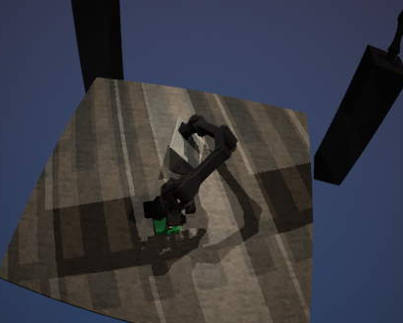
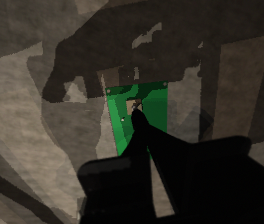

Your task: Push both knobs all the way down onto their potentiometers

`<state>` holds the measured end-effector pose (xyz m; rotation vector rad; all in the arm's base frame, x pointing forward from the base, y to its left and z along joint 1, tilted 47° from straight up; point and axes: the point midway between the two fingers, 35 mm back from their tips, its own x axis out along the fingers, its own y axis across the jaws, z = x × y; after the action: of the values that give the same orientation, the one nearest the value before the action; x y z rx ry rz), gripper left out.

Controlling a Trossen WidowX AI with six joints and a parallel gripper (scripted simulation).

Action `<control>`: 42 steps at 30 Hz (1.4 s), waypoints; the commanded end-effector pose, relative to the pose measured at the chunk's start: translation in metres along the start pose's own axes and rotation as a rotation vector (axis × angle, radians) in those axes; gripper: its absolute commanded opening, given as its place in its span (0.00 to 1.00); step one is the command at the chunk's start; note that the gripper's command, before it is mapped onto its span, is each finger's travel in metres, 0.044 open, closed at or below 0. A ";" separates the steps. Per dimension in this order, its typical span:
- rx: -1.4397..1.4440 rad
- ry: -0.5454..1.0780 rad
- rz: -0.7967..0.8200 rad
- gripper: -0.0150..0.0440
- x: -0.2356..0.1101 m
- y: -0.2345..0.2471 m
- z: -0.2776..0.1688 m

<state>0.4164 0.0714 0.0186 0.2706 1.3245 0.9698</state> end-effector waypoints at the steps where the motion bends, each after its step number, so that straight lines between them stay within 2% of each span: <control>1: -0.011 0.005 0.001 0.25 0.009 0.002 0.002; 42: -0.011 0.004 0.001 0.25 0.021 0.002 0.002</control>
<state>0.4155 0.0810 0.0100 0.2679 1.3232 0.9680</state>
